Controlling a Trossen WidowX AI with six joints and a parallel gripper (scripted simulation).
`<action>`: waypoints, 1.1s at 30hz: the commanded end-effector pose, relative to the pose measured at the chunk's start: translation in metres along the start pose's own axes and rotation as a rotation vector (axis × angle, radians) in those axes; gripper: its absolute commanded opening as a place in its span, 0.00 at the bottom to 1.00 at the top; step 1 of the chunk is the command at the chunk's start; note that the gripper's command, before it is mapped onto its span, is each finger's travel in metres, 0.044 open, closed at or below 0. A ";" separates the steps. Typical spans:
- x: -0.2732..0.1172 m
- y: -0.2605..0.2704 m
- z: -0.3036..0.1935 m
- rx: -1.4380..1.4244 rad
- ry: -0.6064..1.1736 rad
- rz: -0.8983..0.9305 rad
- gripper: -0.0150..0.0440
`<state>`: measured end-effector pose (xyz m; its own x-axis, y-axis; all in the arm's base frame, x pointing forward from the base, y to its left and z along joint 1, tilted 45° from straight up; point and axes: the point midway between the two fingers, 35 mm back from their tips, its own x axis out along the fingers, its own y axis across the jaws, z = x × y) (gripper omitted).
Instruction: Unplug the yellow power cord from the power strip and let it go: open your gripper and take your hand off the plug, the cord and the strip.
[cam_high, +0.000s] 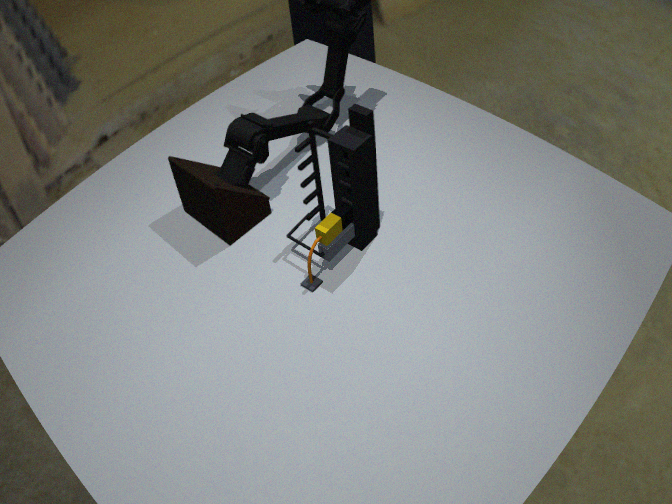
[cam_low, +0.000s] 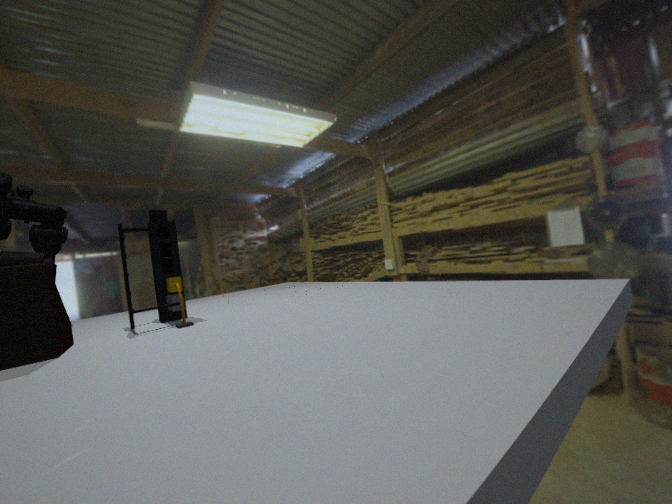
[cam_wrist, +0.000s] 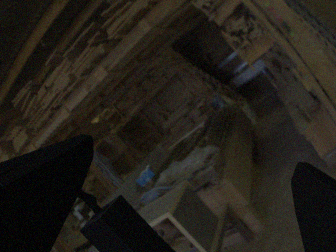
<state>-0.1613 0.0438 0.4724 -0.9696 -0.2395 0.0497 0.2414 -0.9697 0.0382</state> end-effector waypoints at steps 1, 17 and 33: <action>0.000 0.002 0.000 0.003 -0.002 0.004 0.89; -0.037 0.241 -0.015 -0.273 -0.106 0.663 0.53; -0.168 0.388 -0.144 -0.548 0.198 1.321 0.53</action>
<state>0.0476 -0.2845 0.3784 -0.1907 -0.9510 -0.2432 0.9317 -0.0974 -0.3499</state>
